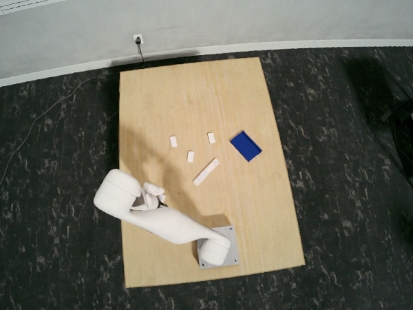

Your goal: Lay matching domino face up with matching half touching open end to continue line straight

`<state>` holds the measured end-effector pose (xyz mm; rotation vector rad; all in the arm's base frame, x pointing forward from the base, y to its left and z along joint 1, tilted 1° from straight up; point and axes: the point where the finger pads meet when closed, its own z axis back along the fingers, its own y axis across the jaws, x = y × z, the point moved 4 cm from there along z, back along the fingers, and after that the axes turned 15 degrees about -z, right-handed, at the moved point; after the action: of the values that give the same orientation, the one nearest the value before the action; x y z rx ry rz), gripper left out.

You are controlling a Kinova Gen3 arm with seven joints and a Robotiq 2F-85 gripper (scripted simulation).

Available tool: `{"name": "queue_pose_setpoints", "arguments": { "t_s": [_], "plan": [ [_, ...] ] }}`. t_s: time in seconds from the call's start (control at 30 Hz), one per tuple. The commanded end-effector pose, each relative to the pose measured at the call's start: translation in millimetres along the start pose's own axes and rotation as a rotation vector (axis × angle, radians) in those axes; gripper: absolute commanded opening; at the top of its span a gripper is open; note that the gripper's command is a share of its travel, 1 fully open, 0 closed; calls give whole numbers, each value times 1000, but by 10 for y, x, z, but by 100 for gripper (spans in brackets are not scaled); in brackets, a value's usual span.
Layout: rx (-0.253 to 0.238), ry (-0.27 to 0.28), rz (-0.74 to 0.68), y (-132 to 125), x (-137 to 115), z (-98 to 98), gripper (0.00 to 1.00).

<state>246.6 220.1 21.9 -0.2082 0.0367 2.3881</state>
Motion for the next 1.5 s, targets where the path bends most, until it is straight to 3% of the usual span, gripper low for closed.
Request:
{"name": "queue_pose_setpoints", "arguments": {
  "t_s": [0.0, 0.87, 1.47],
  "plan": [
    [1, -7, 1, -4, -1, 19, 49],
    [30, -115, 2, -27, -85, 271, 49],
    [41, -157, 2, -36, -118, 366, 49]
  ]
}}
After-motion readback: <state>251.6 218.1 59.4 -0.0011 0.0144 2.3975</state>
